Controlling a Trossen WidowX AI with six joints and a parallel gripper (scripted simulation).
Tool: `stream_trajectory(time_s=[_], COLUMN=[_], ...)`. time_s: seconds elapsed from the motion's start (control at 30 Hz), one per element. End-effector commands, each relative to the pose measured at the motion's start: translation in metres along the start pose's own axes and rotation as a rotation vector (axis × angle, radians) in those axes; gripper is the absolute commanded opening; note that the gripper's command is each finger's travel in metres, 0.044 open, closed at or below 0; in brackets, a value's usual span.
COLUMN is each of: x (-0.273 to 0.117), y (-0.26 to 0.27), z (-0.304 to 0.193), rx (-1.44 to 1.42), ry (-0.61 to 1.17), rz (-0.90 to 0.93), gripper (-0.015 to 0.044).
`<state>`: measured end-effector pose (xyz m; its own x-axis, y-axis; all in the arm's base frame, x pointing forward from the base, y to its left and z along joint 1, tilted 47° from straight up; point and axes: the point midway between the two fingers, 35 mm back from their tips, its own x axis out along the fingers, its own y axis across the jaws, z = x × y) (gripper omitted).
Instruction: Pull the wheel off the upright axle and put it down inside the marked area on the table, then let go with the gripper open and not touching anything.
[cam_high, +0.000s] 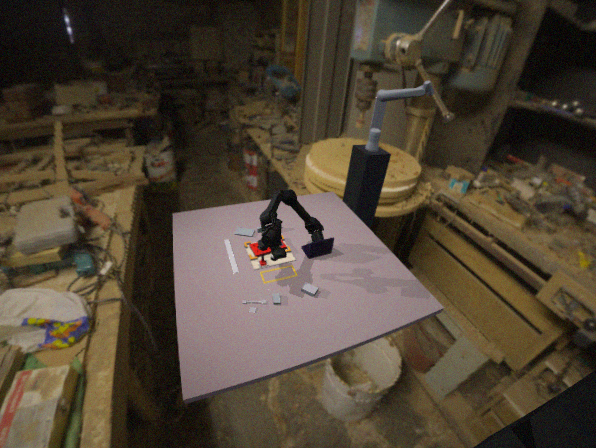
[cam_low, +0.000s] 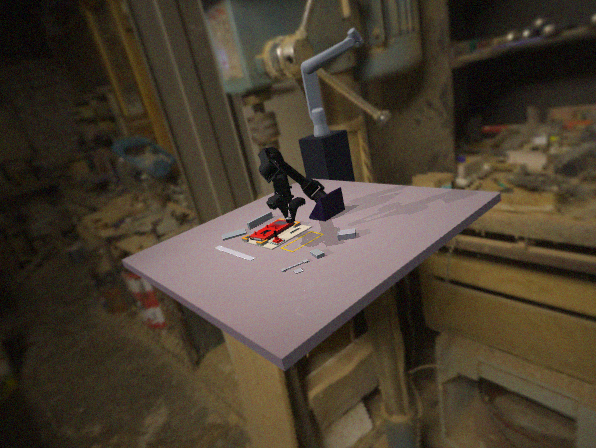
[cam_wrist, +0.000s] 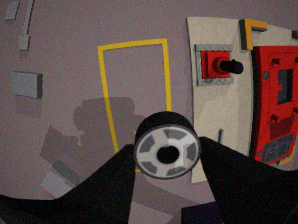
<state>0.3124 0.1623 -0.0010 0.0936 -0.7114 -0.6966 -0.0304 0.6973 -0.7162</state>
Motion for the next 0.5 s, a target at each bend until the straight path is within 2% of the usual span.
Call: stream_trajectory(time_s=[0.0,0.47], x=[-0.001,0.014], y=[0.017,0.026], z=[-0.012,-0.019], rx=[0.011,0.02], ry=[0.004,0.006], rz=[0.002,0.002], gripper=[0.0,0.0])
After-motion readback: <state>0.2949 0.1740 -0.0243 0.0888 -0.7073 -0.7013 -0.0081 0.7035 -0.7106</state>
